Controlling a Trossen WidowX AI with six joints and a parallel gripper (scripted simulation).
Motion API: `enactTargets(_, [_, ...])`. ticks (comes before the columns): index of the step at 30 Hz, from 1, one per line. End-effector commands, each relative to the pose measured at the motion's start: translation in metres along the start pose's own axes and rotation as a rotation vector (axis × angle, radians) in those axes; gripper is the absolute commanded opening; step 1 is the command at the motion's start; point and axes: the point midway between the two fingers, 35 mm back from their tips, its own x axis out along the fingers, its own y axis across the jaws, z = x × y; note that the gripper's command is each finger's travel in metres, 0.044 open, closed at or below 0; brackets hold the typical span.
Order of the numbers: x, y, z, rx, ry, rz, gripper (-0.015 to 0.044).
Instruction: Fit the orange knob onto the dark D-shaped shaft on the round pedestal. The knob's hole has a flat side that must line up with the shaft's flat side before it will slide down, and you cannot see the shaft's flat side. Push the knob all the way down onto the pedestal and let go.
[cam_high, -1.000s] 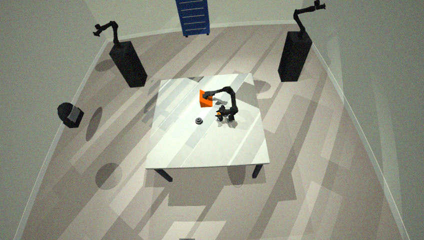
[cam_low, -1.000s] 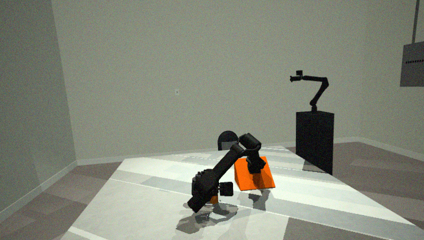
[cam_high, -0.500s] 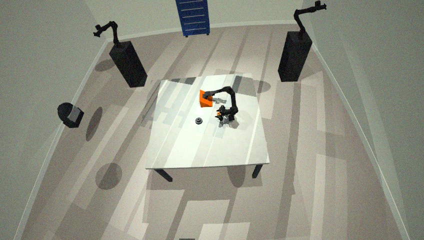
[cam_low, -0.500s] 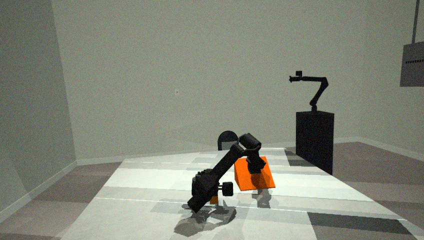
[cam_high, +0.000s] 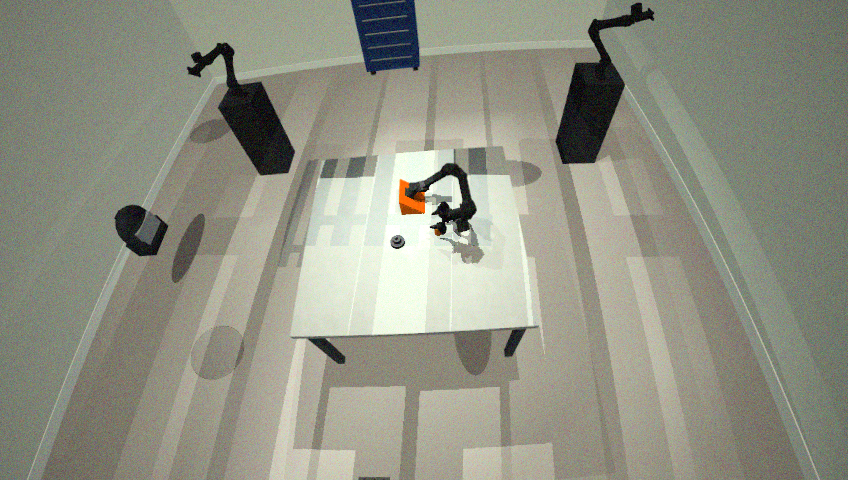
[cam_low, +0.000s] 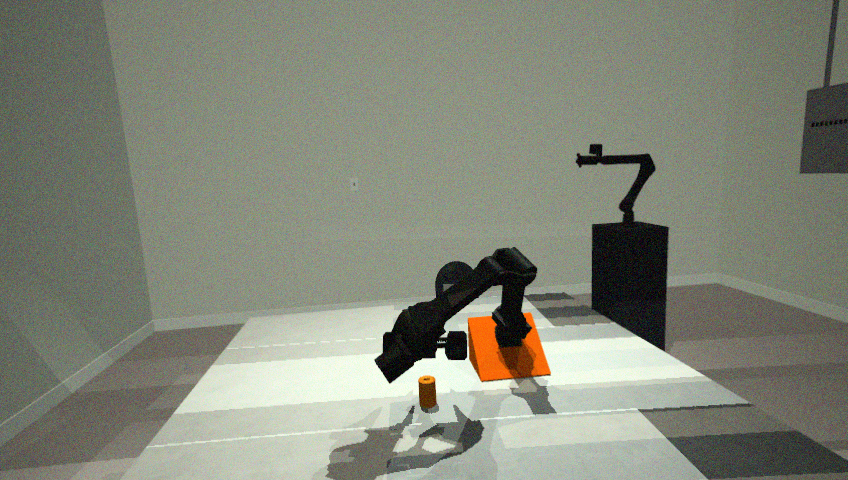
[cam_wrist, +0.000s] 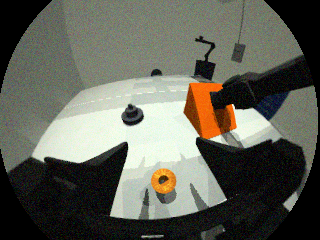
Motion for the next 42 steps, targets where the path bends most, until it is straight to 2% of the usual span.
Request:
enactTargets(1, [-0.003, -0.002, 0.007, -0.014, -0.002, 0.005, 0.0440])
enactTargets(4, [0.003, -0.006, 0.008, -0.006, 0.115, -0.060, 0.0440])
enactTargets(9, [0.005, -0.009, 0.008, 0.020, 0.565, -0.166, 0.0440])
enactTargets(13, [-0.010, -0.002, 0.014, 0.042, 0.937, -0.106, 0.0440])
enactTargets(15, [-0.017, 0.002, 0.019, 0.050, 1.051, -0.059, 0.0440])
enactTargets(27, [-0.018, 0.003, 0.020, -0.007, 1.066, -0.018, 0.0440])
enactTargets(35, [-0.017, 0.003, 0.019, -0.696, 1.019, 0.390, 0.0440])
enactTargets(42, [-0.017, 0.003, 0.019, -1.306, 0.880, 0.753, 0.0440])
